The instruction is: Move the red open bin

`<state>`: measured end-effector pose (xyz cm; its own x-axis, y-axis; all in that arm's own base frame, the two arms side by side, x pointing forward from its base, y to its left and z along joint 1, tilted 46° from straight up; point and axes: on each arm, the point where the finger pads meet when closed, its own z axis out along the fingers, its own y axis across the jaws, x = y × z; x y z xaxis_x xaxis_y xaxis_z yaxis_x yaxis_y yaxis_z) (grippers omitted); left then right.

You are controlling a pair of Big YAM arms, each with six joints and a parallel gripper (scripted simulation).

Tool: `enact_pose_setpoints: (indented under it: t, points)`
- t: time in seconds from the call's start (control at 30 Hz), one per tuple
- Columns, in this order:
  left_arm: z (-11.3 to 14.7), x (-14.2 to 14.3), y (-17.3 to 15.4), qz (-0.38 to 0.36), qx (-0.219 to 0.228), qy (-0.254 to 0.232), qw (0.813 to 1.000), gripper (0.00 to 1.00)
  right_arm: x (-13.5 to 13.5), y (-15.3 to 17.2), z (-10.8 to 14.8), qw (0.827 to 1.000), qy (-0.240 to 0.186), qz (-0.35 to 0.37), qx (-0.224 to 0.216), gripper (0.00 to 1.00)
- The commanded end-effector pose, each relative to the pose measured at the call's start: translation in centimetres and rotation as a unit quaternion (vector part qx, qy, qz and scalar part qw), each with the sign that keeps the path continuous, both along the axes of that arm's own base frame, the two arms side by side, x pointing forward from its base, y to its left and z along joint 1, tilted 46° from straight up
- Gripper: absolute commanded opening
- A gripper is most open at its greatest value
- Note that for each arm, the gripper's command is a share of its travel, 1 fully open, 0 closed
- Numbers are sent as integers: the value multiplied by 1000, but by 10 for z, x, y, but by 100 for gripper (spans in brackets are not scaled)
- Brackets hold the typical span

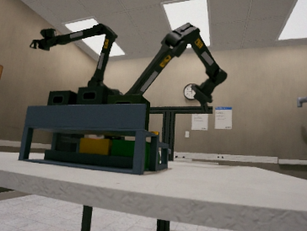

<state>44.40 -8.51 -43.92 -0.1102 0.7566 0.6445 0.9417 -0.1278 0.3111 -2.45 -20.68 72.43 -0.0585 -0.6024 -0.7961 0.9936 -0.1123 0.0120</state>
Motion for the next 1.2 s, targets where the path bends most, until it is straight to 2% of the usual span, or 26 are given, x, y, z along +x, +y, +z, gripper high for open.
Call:
enact_pose_setpoints:
  t: [0.0, 0.63, 1.17]
  points:
    - [3, 1, -12, -10, -1, -7, 1000, 90, 1, 28, 27, 1000, 9, -8, -27, 100]
    - [10, 4, -12, -5, -1, -8, 1000, 90, 1, 28, 27, 1000, 9, -8, -27, 100]
    - [23, -2, -28, -10, -2, -8, 1000, 90, 1, 28, 27, 1000, 9, -8, -27, 100]
